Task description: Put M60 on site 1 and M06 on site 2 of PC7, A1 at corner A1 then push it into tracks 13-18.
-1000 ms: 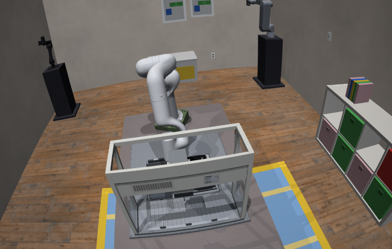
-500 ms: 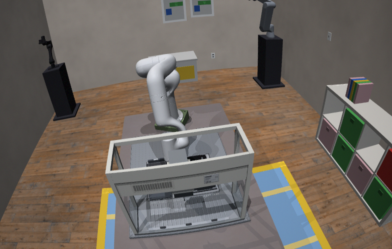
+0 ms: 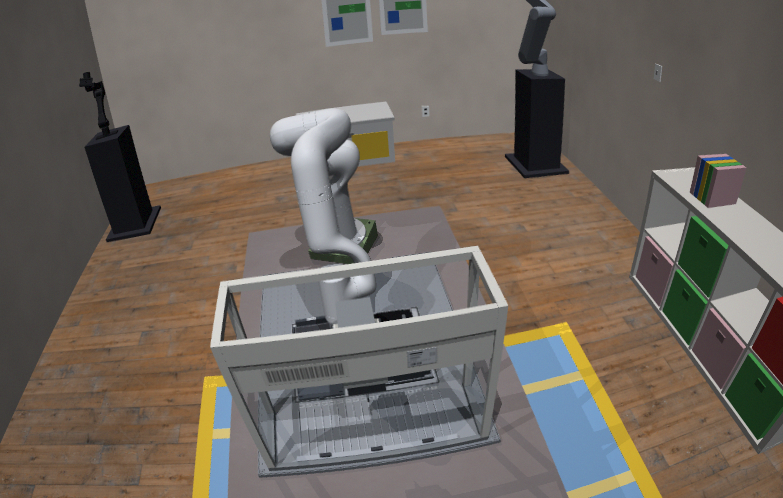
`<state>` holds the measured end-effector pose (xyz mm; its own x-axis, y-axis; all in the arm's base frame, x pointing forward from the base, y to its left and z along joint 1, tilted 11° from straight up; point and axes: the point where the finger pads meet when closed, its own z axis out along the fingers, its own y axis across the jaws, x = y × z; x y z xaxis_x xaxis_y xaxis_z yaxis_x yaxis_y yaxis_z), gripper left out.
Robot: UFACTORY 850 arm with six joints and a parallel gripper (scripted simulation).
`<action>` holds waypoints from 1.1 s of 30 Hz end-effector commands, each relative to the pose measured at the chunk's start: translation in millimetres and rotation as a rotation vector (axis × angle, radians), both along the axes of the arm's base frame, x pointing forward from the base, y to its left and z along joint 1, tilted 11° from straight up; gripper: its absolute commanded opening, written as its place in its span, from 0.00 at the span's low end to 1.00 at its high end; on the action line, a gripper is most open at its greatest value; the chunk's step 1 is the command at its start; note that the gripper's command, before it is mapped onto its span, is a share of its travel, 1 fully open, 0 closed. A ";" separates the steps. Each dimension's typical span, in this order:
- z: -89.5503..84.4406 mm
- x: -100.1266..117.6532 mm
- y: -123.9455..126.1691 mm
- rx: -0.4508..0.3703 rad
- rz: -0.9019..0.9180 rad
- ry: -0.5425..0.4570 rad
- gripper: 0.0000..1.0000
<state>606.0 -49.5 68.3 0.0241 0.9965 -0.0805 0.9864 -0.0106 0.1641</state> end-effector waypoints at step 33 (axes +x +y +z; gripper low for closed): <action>2.1 0.3 -16.4 0.000 0.000 -0.002 1.00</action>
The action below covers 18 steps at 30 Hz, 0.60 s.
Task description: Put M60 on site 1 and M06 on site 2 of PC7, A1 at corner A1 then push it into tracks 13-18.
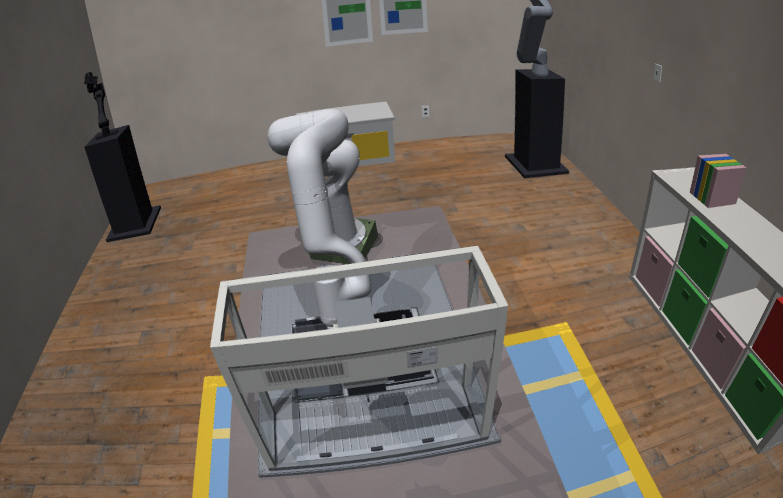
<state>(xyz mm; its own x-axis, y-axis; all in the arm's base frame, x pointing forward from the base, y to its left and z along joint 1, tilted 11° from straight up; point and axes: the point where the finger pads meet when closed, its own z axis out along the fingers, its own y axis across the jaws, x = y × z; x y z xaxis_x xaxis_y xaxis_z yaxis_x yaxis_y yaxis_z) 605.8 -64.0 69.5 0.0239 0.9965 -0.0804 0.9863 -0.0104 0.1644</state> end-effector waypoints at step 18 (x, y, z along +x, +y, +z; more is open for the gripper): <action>1.5 0.4 -9.9 0.000 0.000 -0.001 1.00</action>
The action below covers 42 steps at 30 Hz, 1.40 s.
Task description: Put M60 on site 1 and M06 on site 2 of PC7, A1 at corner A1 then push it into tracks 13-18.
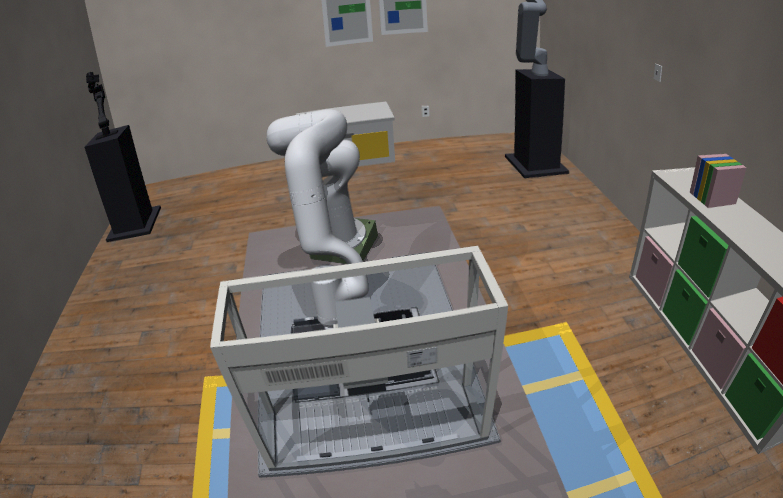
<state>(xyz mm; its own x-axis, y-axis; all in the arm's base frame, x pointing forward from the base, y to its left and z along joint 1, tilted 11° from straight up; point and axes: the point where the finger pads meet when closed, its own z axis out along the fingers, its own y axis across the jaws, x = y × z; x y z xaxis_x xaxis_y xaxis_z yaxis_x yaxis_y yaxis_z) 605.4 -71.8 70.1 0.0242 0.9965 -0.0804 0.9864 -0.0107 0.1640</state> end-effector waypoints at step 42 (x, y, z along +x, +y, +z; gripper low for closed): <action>1.7 0.5 -11.8 0.000 0.000 -0.002 1.00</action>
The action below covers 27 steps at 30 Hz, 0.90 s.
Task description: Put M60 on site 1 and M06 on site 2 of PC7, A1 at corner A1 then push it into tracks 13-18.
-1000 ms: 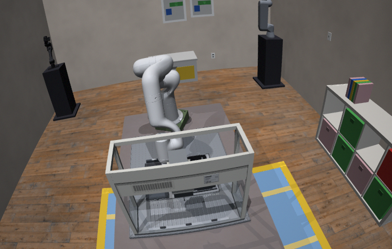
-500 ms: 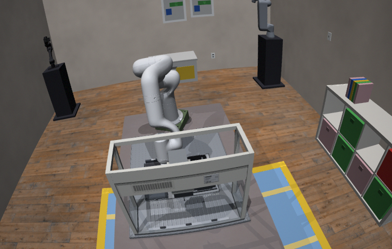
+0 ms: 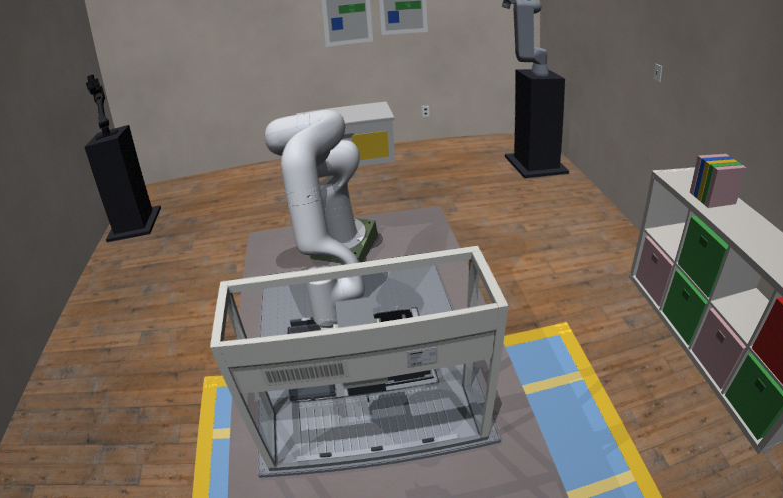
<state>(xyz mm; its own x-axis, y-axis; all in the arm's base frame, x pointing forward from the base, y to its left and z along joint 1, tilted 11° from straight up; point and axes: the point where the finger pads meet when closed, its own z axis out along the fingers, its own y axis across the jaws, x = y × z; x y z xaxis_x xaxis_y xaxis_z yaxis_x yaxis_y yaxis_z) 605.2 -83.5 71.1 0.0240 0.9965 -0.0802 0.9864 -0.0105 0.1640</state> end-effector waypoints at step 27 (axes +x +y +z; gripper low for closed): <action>0.0 1.0 9.8 0.000 0.000 -0.002 1.00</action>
<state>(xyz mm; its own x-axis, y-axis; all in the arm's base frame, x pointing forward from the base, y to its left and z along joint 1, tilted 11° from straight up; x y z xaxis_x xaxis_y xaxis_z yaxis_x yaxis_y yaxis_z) 605.5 -73.9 70.3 0.0240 0.9965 -0.0800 0.9864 -0.0105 0.1640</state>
